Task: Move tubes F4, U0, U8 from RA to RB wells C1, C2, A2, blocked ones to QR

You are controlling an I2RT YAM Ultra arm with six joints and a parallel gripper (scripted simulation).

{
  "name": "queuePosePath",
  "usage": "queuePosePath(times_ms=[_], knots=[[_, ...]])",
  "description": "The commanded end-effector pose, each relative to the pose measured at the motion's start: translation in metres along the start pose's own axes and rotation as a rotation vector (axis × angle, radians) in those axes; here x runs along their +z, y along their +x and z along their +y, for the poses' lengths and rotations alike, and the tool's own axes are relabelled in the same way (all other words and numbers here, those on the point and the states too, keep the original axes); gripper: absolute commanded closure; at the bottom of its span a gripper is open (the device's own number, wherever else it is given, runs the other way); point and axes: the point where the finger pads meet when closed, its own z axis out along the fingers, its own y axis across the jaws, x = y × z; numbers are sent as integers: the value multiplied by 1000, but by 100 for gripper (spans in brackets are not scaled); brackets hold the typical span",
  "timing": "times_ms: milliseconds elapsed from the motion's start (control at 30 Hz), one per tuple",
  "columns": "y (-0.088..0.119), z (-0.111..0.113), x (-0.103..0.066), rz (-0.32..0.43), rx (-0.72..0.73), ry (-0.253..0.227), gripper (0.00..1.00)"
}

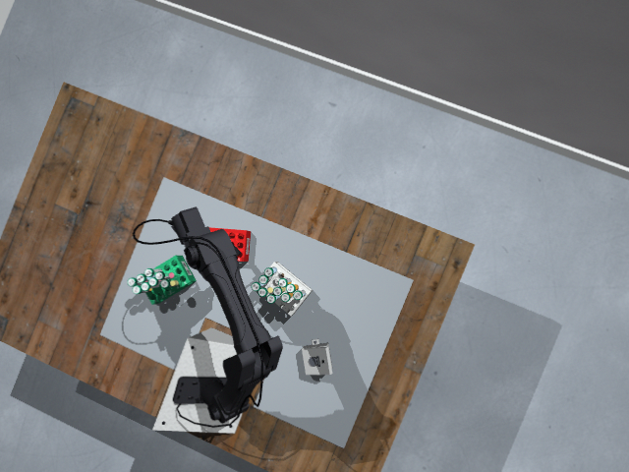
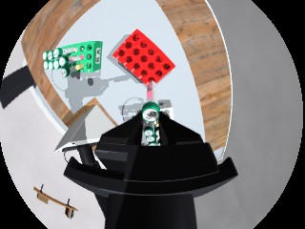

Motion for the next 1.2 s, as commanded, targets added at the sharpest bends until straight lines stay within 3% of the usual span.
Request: queuePosePath(times_ms=[0, 1167], knots=[[2, -8, -19, -40, 11, 27, 100], [1, -10, -17, -46, 19, 28, 100]])
